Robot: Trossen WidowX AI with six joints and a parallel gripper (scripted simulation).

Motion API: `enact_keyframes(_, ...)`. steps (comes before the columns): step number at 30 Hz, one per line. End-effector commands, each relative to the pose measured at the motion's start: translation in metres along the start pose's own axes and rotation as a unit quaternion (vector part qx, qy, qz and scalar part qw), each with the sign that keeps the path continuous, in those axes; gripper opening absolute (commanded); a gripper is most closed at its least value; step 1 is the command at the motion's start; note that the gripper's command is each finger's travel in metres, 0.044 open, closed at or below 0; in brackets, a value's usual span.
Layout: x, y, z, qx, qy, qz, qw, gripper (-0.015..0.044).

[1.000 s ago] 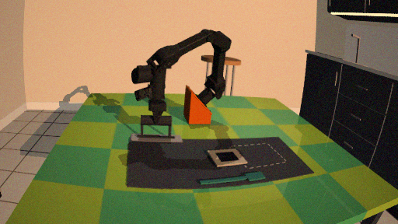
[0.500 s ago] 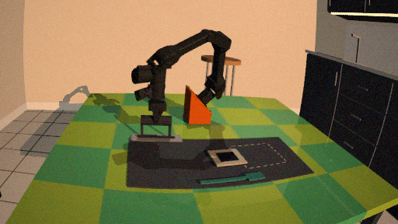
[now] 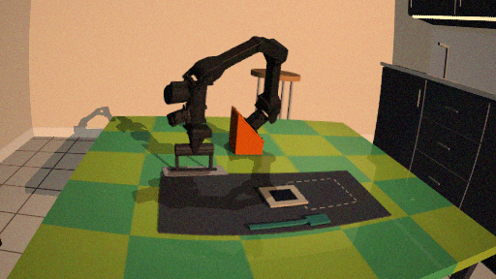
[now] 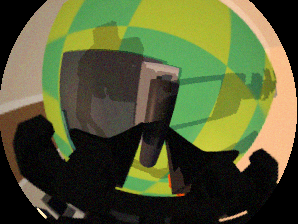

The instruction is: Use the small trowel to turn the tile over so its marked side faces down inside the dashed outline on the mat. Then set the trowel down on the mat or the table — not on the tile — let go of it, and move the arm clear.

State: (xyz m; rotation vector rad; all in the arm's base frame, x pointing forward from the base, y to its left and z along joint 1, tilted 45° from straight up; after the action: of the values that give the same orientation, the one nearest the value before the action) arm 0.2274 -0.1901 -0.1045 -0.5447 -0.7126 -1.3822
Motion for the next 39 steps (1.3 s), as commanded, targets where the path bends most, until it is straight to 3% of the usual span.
enact_keyframes(1, -0.0011, 0.0019, 0.0007, 0.059, 0.001, -0.003, 0.998, 0.013)
enact_keyframes(15, -0.0011, 0.002, 0.0007, 0.266, 0.001, -0.003, 0.964, 0.013)
enact_keyframes(30, -0.0012, 0.002, 0.0007, 0.474, 0.0, -0.004, 0.88, 0.013)
enact_keyframes(38, -0.0012, 0.002, 0.0007, 0.494, 0.0, -0.003, 0.87, 0.013)
enact_keyframes(39, -0.0012, 0.002, 0.0007, 0.494, 0.0, -0.003, 0.87, 0.0156)
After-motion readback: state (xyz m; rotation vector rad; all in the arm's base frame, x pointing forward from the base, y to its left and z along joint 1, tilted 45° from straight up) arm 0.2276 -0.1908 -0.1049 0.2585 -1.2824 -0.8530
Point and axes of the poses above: the point midway between the two fingers, 35 mm back from their tips, its own x axis back along the fingers, its own y axis across the jaws, z = x × y, the point moved 5 cm from there along x, back along the fingers, and after that the axes turned 4 degrees about -x, right-handed, at the moved point
